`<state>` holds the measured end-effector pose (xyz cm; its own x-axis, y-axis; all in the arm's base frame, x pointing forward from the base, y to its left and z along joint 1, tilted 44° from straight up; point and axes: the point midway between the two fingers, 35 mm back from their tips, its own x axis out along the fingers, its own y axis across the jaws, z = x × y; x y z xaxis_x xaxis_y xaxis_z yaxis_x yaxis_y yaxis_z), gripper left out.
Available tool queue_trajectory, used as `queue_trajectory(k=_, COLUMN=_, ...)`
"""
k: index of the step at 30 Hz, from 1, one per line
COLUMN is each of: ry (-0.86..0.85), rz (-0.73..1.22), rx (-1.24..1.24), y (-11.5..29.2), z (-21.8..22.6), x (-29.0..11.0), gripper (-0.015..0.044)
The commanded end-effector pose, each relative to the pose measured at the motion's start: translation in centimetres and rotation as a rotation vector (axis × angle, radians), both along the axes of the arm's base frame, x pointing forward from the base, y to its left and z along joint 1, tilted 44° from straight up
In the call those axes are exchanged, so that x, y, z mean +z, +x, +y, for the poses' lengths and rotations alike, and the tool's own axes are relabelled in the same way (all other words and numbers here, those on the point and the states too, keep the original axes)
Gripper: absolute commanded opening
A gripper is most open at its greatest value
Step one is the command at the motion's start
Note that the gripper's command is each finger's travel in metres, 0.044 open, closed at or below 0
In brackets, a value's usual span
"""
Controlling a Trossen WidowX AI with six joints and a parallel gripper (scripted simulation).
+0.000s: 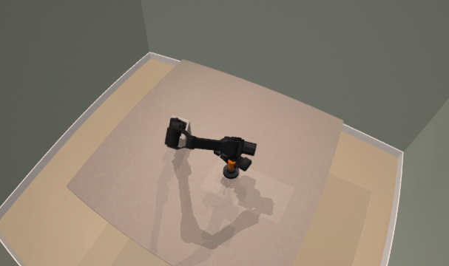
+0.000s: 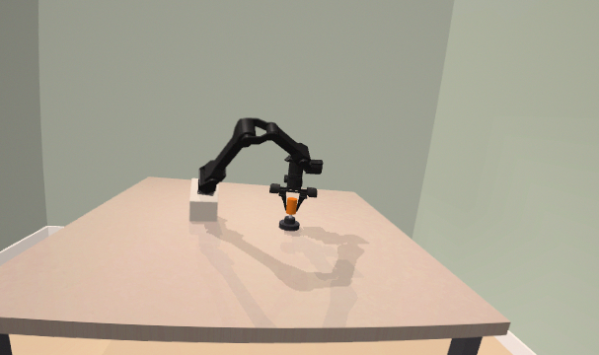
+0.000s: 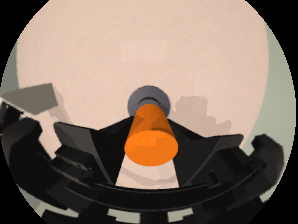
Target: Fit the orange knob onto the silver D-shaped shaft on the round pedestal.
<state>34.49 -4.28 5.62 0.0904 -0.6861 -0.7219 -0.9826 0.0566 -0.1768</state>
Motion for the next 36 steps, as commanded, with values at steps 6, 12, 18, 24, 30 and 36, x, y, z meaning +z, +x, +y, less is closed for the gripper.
queue_trajectory(k=6, ry=-0.003, rz=0.001, rx=0.009, y=0.18, z=-0.12, x=-0.04, gripper=0.0000)
queue_trajectory(k=12, ry=-0.004, rz=0.001, rx=0.009, y=0.13, z=-0.16, x=-0.07, gripper=0.0000)
queue_trajectory(k=18, ry=-0.003, rz=0.001, rx=0.009, y=-0.17, z=0.14, x=0.28, gripper=0.0000)
queue_trajectory(k=24, ry=-0.019, rz=0.117, rx=0.130, y=-0.42, z=0.15, x=0.29, gripper=0.0000)
queue_trajectory(k=30, ry=-0.023, rz=0.145, rx=0.160, y=-0.54, z=0.05, x=0.16, gripper=0.0000)
queue_trajectory(k=36, ry=-0.023, rz=0.145, rx=0.160, y=-0.41, z=-0.02, x=0.08, gripper=0.0000)
